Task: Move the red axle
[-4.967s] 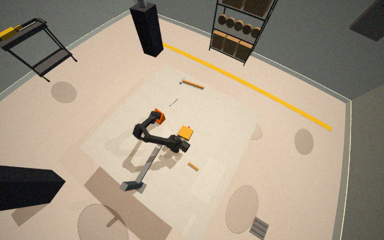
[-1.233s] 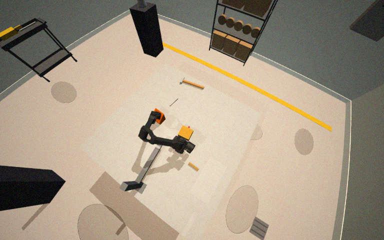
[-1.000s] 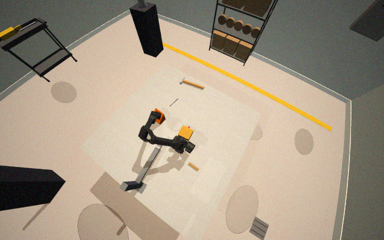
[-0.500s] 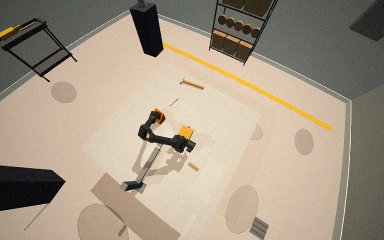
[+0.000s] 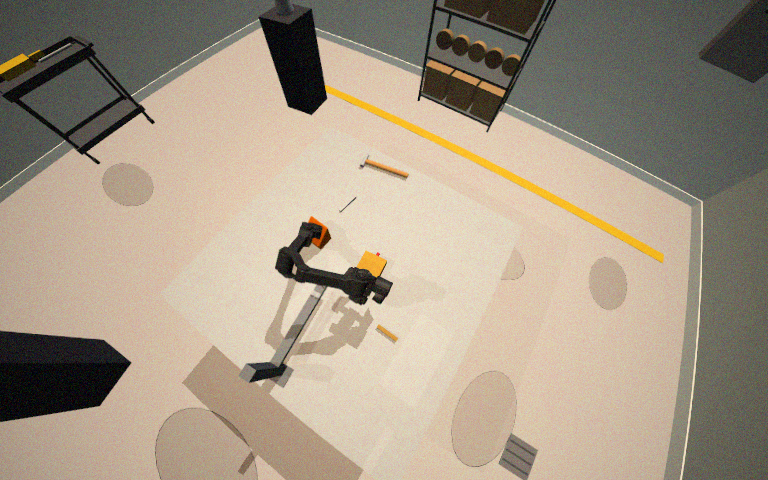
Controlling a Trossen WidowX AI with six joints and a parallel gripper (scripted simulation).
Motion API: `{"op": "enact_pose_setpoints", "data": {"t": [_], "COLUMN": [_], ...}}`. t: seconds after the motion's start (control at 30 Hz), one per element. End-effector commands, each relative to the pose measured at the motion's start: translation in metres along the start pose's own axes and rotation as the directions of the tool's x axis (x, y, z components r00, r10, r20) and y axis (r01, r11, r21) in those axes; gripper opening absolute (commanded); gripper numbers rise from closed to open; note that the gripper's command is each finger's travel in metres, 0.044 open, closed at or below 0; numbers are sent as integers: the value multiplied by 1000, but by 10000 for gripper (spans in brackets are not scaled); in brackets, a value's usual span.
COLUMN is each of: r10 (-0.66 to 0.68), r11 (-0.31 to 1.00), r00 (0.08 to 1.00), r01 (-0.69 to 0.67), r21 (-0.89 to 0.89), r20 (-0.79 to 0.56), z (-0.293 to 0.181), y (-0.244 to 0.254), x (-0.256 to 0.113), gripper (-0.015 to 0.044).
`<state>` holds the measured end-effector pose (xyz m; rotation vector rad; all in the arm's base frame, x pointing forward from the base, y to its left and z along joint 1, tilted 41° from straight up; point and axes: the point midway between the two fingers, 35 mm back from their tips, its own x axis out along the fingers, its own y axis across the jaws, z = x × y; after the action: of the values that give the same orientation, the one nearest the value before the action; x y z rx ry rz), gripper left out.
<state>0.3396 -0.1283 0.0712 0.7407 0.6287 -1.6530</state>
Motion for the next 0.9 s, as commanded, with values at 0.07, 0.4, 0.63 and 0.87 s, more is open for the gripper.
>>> {"op": "enact_pose_setpoints", "data": {"t": [0.07, 0.4, 0.63, 0.87], "r10": [2, -1, -1, -1], "r11": [1000, 992, 992, 992], "r00": [1000, 1000, 1000, 1000], "r01": [-3, -1, -1, -1], "r21": [-24, -124, -126, -126], "r20": [-14, -18, -17, -17], "z": [-37, -188, -191, -191], "y": [-2, -58, -60, -59], "x": [-1, -3, -2, 8], "gripper": [440, 440, 440, 440]}}
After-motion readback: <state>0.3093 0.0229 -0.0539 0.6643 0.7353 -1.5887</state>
